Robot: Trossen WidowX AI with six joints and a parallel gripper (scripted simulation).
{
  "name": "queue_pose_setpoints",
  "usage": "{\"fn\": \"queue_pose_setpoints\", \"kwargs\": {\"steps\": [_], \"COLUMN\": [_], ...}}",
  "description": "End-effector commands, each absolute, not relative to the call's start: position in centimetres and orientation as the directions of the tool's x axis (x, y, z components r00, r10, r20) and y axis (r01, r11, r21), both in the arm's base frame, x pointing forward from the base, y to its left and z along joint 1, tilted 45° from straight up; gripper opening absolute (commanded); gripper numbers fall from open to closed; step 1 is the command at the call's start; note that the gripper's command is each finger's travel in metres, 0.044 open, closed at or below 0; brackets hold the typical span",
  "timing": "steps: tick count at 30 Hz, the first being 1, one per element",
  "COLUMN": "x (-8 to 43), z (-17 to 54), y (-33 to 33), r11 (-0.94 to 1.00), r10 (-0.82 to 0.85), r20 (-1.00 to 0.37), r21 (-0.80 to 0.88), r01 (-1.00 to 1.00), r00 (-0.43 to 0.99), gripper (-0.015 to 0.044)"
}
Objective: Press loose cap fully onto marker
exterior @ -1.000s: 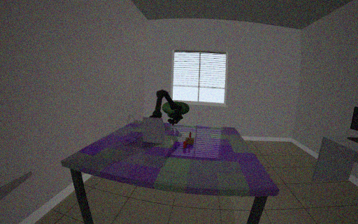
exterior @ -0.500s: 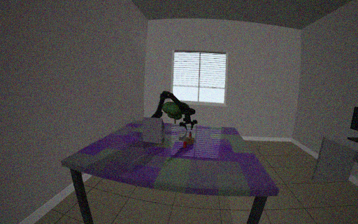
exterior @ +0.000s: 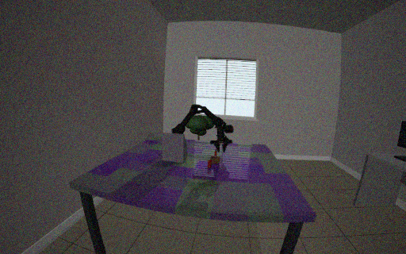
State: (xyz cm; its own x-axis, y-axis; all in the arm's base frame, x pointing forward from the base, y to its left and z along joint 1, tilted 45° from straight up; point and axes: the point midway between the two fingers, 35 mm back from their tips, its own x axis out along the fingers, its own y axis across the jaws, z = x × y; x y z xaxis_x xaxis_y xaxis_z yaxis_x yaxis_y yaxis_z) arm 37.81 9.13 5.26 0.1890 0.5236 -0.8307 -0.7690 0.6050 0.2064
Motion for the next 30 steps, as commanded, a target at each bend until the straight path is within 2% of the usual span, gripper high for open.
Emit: {"fn": "queue_pose_setpoints", "kwargs": {"steps": [1, 7, 11, 14, 30], "x": [37.5, 34.9, 31.8, 29.5, 29.4], "z": [2.5, -2.3, -5.0, -6.6, -9.7], "y": [4.2, -4.7, -9.8, -12.3, -9.9], "r11": [0.725, 0.816, 0.736, 0.651, 0.629], "r10": [0.520, 0.574, 0.644, 0.684, 0.694], "r20": [-0.842, -0.815, -0.762, -0.724, -0.715], "r21": [0.349, 0.563, 0.643, 0.659, 0.662], "r01": [-0.593, -0.131, 0.212, 0.376, 0.409], "r00": [0.141, 0.076, 0.070, 0.084, 0.089], "gripper": [0.0235, 0.0235, 0.0235, 0.0235, 0.0235]}}
